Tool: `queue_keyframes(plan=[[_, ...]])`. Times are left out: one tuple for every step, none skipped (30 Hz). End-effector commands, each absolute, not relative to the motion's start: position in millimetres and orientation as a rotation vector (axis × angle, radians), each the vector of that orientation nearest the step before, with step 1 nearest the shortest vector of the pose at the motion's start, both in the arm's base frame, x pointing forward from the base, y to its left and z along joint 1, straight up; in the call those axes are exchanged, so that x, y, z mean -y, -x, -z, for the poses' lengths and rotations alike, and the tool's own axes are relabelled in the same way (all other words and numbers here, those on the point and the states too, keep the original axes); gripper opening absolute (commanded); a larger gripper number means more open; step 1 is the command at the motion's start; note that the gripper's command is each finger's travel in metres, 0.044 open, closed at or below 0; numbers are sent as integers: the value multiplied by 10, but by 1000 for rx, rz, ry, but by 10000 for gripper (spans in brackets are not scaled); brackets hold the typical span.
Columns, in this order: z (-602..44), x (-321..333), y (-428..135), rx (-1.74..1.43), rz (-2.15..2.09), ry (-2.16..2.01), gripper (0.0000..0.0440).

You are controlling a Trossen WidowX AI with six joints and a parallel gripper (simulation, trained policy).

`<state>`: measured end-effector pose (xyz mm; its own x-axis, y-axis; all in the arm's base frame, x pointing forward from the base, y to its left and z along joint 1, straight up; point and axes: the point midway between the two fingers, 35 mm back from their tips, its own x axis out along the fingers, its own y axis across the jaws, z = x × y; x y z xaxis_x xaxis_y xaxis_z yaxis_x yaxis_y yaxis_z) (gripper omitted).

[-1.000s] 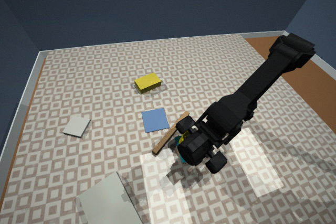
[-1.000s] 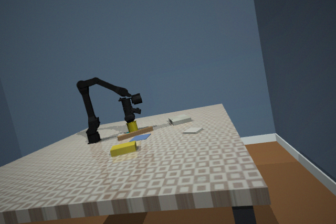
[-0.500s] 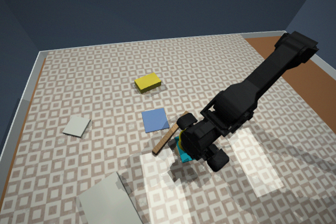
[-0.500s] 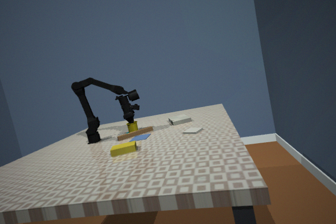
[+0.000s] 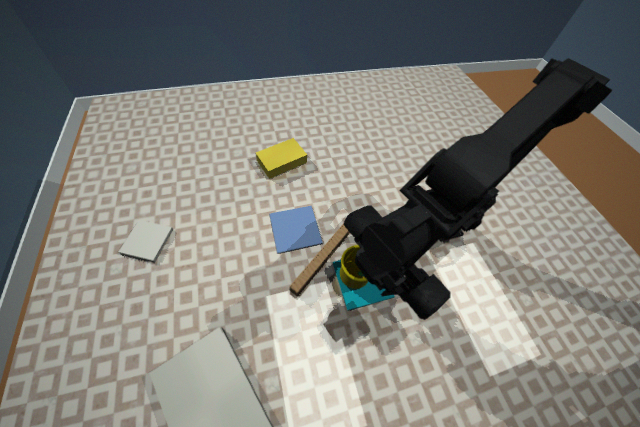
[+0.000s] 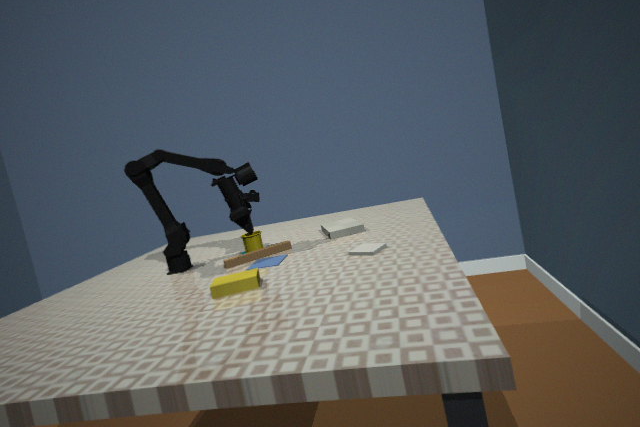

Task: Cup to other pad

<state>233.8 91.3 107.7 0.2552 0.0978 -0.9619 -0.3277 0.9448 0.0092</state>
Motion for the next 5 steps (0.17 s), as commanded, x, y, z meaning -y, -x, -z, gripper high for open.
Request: queue_keyframes(plan=[[-1170, -915, -2331, -1256, -294, 189, 272], [-1199, -913, -2331, -1248, -294, 185, 278], [-1230, -911, -2332, -1240, -295, 182, 286], [-1263, -908, -2332, -1231, -295, 179, 297], [-1297, -905, -2333, -1223, -294, 175, 309]])
